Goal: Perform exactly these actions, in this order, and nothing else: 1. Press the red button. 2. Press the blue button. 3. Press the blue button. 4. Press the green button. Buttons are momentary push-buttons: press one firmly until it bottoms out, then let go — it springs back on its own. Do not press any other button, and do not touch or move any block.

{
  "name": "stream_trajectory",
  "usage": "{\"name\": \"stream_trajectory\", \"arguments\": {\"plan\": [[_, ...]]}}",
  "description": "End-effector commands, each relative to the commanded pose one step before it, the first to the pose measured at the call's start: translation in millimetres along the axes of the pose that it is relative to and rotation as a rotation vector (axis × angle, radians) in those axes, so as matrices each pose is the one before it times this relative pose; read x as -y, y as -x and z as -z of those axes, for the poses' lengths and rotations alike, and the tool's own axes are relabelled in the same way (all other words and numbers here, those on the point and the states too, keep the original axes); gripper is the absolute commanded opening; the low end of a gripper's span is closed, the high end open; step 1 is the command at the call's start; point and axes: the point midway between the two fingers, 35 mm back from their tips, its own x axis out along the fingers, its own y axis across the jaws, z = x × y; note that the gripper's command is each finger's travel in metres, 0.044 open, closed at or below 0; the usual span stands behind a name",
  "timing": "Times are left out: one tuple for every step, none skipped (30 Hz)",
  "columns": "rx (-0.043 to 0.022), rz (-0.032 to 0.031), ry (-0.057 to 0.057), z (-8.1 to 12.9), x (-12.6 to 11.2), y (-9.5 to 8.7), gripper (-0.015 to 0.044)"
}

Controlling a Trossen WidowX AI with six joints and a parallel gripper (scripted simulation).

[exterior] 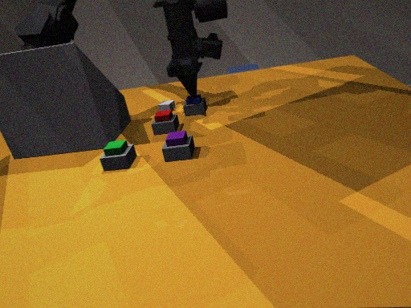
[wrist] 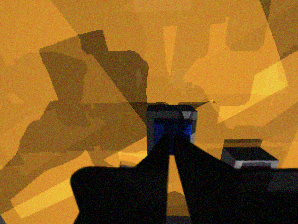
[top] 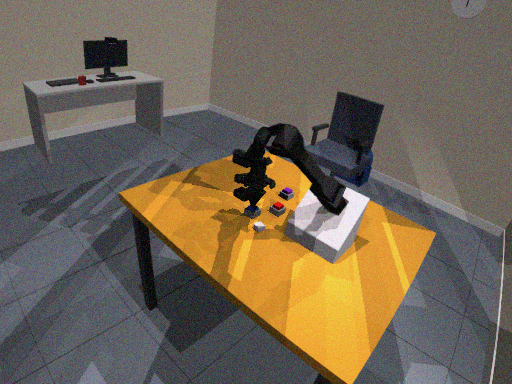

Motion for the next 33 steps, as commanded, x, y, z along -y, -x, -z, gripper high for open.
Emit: {"name": "stream_trajectory", "arguments": {"plan": [[-0.00614, 0.00264, -0.0101, 2.01, 1.77, -6.73, 0.0020], [0.00000, 0.00000, 0.0000, 0.00, 0.00, 0.00, 0.0020], [0.00000, 0.00000, 0.0000, 0.00, 0.00, 0.00, 0.0020], [0.00000, 0.00000, 0.0000, 0.00, 0.00, 0.00, 0.0020], [0.00000, 0.00000, 0.0000, 0.00, 0.00, 0.00, 0.0020], [0.00000, 0.00000, 0.0000, 0.00, 0.00, 0.00, 0.0020], [0.00000, 0.00000, 0.0000, 0.00, 0.00, 0.00, 0.0020], [0.00000, 0.00000, 0.0000, 0.00, 0.00, 0.00, 0.0020], [0.00000, 0.00000, 0.0000, 0.00, 0.00, 0.00, 0.0020], [0.00000, 0.00000, 0.0000, 0.00, 0.00, 0.00, 0.0020], [0.00000, 0.00000, 0.0000, 0.00, 0.00, 0.00, 0.0020], [0.00000, 0.00000, 0.0000, 0.00, 0.00, 0.00, 0.0020], [0.00000, 0.00000, 0.0000, 0.00, 0.00, 0.00, 0.0020], [0.00000, 0.00000, 0.0000, 0.00, 0.00, 0.00, 0.0020], [0.00000, 0.00000, 0.0000, 0.00, 0.00, 0.00, 0.0020], [0.00000, 0.00000, 0.0000, 0.00, 0.00, 0.00, 0.0020], [0.00000, 0.00000, 0.0000, 0.00, 0.00, 0.00, 0.0020], [0.00000, 0.00000, 0.0000, 0.00, 0.00, 0.00, 0.0020], [0.00000, 0.00000, 0.0000, 0.00, 0.00, 0.00, 0.0020], [0.00000, 0.00000, 0.0000, 0.00, 0.00, 0.00, 0.0020], [0.00000, 0.00000, 0.0000, 0.00, 0.00, 0.00, 0.0020], [0.00119, -0.00272, 0.0061, -0.54, -0.75, 3.34, 0.0020], [-0.00019, 0.00156, -0.0015, -0.28, 0.36, 7.75, 0.0020], [-0.00037, 0.00174, -0.0023, 0.04, 0.38, 11.74, 0.0020], [-0.00029, 0.00075, -0.0016, 0.33, 0.14, 7.88, 0.0020], [-0.00010, 0.00018, -0.0005, 0.16, 0.03, 2.64, 0.0020], [0.00000, 0.00000, 0.0000, 0.00, 0.00, 0.00, 0.0020], [0.00000, 0.00000, 0.0000, 0.00, 0.00, 0.00, 0.0020], [0.00000, 0.00000, 0.0000, 0.00, 0.00, 0.00, 0.0020], [0.00000, 0.00000, 0.0000, 0.00, 0.00, 0.00, 0.0020], [0.00005, 0.00049, 0.0000, -0.30, 0.13, 2.44, 0.0020], [0.00010, 0.00129, 0.0001, -0.75, 0.35, 7.37, 0.0020], [0.00005, 0.00151, 0.0000, -0.77, 0.41, 12.45, 0.0020]]}}
